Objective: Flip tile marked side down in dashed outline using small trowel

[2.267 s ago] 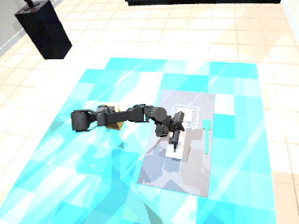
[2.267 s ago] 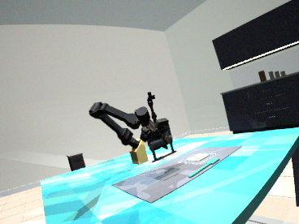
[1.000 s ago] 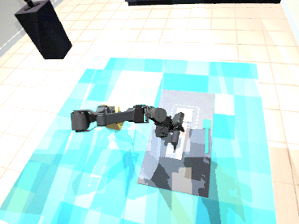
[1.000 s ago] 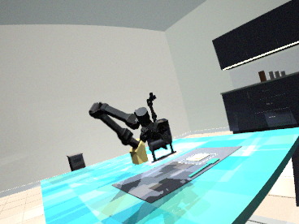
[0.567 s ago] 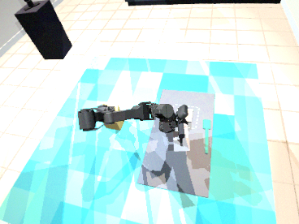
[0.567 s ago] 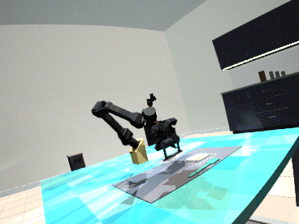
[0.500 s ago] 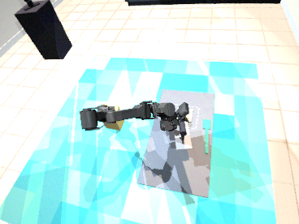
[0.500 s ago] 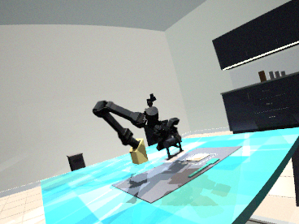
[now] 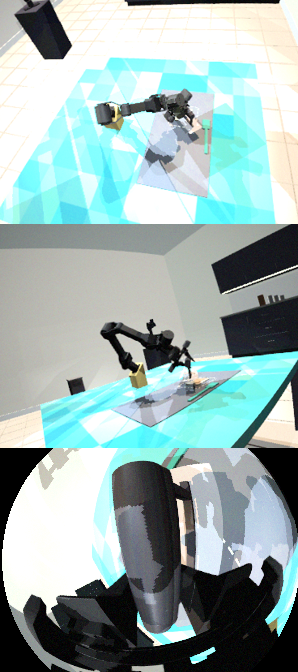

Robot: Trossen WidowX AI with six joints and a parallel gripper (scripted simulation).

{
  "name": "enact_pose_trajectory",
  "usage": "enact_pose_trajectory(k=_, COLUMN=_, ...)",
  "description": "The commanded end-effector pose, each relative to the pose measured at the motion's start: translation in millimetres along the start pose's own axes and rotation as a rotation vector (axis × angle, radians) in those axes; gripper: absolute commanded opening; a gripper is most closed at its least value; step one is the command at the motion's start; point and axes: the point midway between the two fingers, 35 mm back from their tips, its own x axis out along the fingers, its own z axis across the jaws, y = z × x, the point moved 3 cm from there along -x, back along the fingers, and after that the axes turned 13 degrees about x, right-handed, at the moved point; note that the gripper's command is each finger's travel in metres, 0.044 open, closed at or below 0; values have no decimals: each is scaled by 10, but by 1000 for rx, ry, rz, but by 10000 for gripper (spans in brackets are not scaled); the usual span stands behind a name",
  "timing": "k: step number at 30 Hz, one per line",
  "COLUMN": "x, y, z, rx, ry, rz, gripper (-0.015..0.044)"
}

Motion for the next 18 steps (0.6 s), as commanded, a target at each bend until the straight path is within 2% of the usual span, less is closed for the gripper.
enact_pose_trajectory(k=1, x=78, y=190, z=90, rx=-76, ry=-7, rz=77, gripper=0)
enact_pose_trajectory(k=18, x=414, y=1121, z=92, rx=-389, ry=38, rz=445, gripper=0)
